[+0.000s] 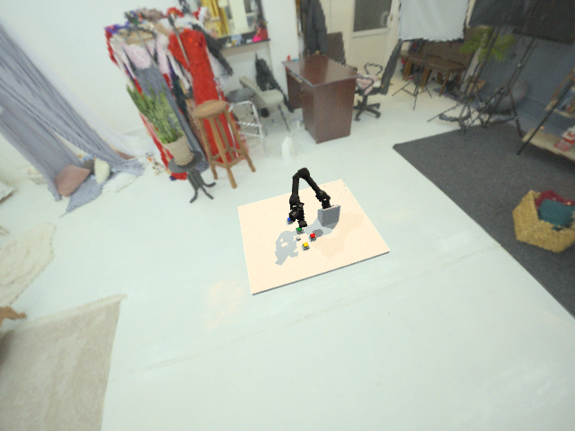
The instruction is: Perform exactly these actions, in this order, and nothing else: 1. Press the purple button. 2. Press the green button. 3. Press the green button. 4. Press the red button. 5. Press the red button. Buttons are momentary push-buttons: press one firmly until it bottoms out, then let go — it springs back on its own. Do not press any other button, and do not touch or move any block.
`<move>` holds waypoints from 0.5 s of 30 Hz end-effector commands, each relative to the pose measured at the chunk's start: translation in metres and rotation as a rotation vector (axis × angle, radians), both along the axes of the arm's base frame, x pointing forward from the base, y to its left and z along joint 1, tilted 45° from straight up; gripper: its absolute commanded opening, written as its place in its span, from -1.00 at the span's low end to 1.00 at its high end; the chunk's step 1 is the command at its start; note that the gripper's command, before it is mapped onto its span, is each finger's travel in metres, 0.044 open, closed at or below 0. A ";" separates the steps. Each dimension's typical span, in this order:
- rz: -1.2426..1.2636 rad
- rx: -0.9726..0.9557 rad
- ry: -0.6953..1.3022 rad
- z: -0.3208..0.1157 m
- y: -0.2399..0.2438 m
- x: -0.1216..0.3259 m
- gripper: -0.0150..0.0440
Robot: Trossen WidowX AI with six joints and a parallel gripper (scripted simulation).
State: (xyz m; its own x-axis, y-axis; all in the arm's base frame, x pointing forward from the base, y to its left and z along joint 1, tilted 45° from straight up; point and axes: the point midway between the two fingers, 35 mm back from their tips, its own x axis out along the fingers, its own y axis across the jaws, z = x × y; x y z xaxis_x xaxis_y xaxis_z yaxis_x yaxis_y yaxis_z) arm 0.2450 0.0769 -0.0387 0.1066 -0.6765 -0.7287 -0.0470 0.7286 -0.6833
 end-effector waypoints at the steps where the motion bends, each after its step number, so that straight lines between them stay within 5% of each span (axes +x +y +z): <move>1: 0.012 -0.004 0.022 -0.034 0.030 -0.045 -0.42; 9: 0.008 -0.016 0.020 -0.055 0.043 -0.078 -0.42; 15: 0.008 -0.018 0.019 -0.099 -0.001 -0.072 -0.42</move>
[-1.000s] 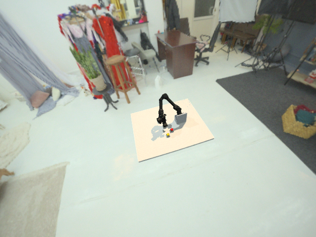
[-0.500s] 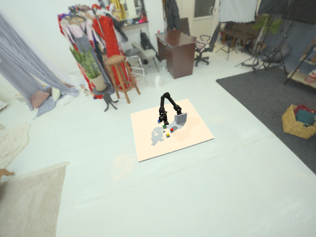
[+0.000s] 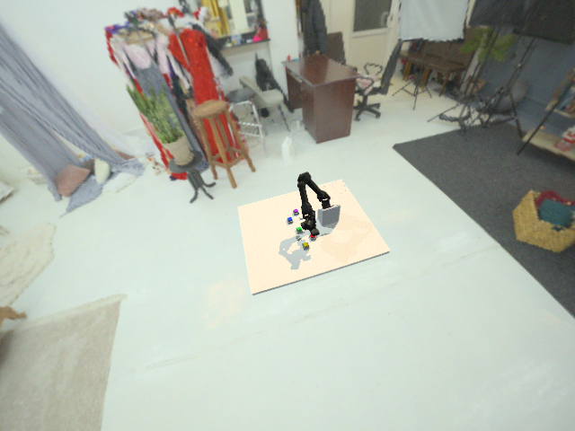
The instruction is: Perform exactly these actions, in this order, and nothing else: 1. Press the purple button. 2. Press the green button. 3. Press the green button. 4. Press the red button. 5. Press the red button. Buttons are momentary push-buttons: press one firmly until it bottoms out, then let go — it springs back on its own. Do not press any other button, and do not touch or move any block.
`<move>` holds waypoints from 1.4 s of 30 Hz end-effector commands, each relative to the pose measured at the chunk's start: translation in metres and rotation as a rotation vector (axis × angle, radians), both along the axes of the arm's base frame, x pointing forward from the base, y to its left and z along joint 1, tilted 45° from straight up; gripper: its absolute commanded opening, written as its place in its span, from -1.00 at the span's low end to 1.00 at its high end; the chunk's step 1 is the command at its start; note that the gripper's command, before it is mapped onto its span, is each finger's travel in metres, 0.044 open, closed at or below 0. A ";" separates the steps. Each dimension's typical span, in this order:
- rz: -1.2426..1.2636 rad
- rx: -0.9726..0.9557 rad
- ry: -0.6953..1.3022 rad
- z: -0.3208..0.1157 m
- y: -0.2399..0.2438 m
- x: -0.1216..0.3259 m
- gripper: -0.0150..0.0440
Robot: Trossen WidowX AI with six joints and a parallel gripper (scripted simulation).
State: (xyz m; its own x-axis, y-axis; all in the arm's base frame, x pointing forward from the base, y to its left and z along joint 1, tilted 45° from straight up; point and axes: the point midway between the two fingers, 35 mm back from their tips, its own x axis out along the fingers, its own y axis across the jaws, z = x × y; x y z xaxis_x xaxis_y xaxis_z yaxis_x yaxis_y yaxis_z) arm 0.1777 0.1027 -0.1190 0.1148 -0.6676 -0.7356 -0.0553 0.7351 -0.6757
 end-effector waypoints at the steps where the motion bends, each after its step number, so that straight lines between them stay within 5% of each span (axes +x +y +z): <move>1: -0.004 -0.028 0.019 -0.019 -0.026 -0.004 -0.42; 42: -0.004 -0.030 0.019 -0.043 -0.051 -0.001 -0.42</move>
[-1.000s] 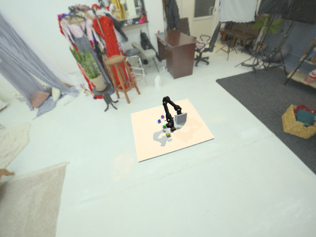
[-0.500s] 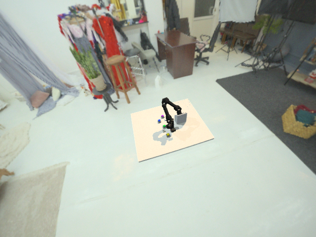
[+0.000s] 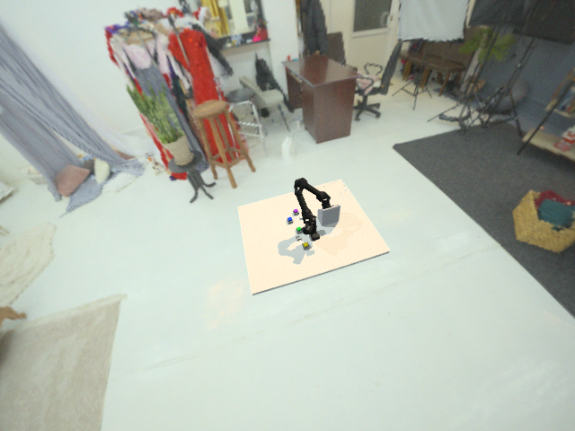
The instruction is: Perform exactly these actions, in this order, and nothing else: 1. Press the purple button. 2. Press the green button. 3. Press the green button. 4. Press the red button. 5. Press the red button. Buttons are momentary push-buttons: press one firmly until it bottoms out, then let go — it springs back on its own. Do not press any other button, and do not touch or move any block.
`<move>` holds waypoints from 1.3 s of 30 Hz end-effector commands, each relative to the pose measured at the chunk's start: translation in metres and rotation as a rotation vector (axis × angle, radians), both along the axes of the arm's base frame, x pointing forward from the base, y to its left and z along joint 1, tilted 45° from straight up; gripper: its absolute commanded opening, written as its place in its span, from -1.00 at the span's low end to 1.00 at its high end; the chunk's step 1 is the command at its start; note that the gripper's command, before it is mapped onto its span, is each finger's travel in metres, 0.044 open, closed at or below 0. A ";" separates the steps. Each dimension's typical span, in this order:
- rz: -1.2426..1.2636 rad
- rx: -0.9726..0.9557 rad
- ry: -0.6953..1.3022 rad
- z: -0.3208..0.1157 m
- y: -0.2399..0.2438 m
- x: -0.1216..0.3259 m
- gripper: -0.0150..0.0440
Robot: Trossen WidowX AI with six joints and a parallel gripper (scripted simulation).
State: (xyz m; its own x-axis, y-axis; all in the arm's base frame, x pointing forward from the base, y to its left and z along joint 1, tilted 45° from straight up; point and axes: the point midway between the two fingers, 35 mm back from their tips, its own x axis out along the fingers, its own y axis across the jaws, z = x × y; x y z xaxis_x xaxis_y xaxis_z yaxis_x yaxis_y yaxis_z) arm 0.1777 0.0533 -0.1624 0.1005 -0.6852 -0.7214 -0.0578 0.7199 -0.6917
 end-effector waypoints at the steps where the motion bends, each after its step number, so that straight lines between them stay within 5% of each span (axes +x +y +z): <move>1: 0.004 -0.007 0.006 0.000 -0.002 -0.001 -0.42; 12: 0.004 -0.005 0.007 0.025 0.023 -0.004 -0.42; 39: 0.004 -0.007 0.006 0.000 -0.002 -0.001 -0.42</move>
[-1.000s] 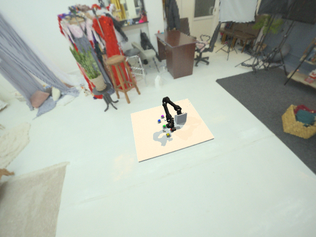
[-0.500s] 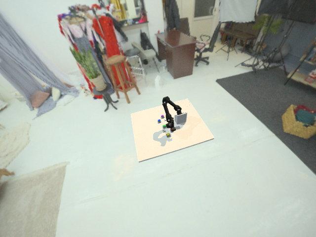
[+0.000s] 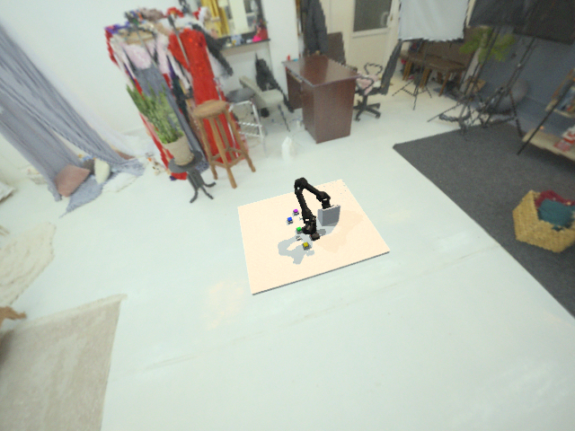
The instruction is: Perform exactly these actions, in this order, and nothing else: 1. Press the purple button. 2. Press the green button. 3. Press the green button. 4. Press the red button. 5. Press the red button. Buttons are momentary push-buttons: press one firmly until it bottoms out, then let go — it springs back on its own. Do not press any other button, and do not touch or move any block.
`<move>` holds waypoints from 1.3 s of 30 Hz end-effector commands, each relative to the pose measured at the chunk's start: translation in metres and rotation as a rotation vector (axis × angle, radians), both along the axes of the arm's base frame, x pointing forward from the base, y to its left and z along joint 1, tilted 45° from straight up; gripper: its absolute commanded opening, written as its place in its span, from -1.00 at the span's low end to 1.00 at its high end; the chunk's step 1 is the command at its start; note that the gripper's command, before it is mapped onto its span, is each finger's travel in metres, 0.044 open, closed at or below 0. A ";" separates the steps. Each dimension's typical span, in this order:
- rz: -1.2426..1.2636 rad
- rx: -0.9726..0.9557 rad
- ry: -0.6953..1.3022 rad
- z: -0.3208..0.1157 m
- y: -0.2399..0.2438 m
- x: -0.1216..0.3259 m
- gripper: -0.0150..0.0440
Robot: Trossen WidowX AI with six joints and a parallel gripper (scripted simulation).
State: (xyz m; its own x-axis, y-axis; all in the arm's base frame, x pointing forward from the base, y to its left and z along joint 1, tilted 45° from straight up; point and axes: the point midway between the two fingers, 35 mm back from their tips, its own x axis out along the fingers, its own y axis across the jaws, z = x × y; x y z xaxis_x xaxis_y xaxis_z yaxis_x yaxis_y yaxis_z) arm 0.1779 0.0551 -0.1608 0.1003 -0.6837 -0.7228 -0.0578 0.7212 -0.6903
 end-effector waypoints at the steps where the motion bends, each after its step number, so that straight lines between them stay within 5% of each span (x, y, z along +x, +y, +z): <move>1: 0.004 -0.009 0.006 -0.002 -0.003 -0.001 -0.42; 23: 0.004 -0.007 0.007 0.023 0.021 -0.005 -0.42; 37: 0.004 -0.002 0.004 0.026 0.118 0.050 0.82; 39: 0.004 -0.002 0.004 0.026 0.118 0.050 0.86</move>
State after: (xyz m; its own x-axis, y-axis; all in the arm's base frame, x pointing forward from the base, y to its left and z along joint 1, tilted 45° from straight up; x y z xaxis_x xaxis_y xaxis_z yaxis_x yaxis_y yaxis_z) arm 0.2270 0.1684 -0.1341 0.1140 -0.6752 -0.7288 -0.0620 0.7273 -0.6835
